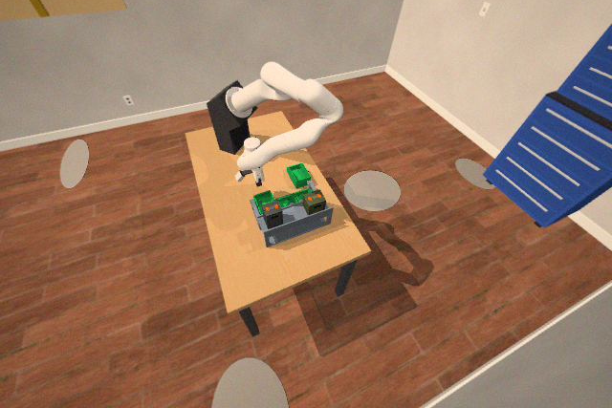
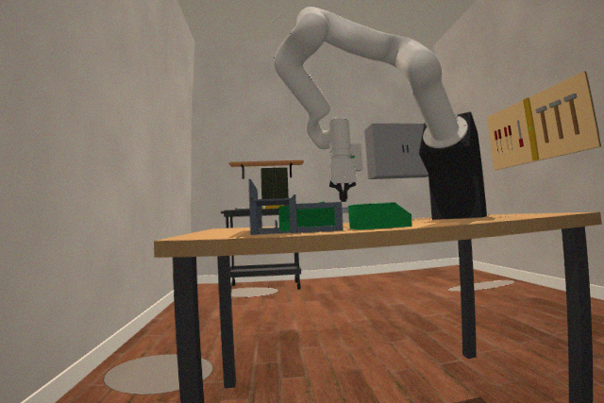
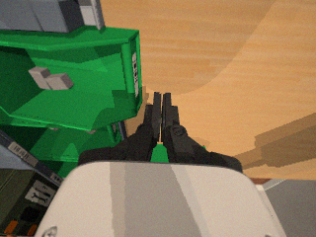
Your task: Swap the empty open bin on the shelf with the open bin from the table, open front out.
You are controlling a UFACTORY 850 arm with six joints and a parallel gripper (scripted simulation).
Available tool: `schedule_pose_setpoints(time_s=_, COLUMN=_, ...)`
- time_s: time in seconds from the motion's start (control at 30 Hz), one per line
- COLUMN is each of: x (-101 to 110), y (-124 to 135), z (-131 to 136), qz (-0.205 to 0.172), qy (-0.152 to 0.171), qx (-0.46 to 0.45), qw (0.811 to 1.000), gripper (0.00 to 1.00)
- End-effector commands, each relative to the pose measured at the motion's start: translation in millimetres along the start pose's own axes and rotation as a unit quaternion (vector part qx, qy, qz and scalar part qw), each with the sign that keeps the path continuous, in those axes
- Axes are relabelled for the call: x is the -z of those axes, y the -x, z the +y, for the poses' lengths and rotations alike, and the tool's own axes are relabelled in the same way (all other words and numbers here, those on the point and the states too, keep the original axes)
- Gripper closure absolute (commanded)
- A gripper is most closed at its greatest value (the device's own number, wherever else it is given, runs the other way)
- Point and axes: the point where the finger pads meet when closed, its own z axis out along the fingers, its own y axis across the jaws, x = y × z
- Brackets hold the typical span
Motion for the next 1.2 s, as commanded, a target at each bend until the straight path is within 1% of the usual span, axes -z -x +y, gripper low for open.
schedule_pose_setpoints(time_s=0.0, x=-11.5, y=-0.4, z=-0.4, qz=0.000, qy=0.000, qx=0.000, qw=1.000, gripper=1.00)
schedule_pose_setpoints(time_s=0.07, x=-18.9, y=-0.4, z=-0.3, qz=0.000, qy=0.000, qx=0.000, qw=1.000, gripper=1.00)
schedule_pose_setpoints(time_s=0.13, x=-18.9, y=-0.4, z=-0.3, qz=0.000, qy=0.000, qx=0.000, qw=1.000, gripper=1.00)
schedule_pose_setpoints(time_s=0.4, x=-45.9, y=-0.4, z=-0.2, qz=0.000, qy=0.000, qx=0.000, qw=1.000, gripper=1.00)
schedule_pose_setpoints(time_s=0.63, x=-61.6, y=-0.5, z=-0.1, qz=0.000, qy=0.000, qx=0.000, qw=1.000, gripper=1.00)
schedule_pose_setpoints(time_s=0.9, x=-67.7, y=-0.5, z=-0.1, qz=0.000, qy=0.000, qx=0.000, qw=1.000, gripper=1.00)
schedule_pose_setpoints(time_s=1.17, x=-68.8, y=-0.5, z=-0.1, qz=0.000, qy=0.000, qx=0.000, qw=1.000, gripper=1.00)
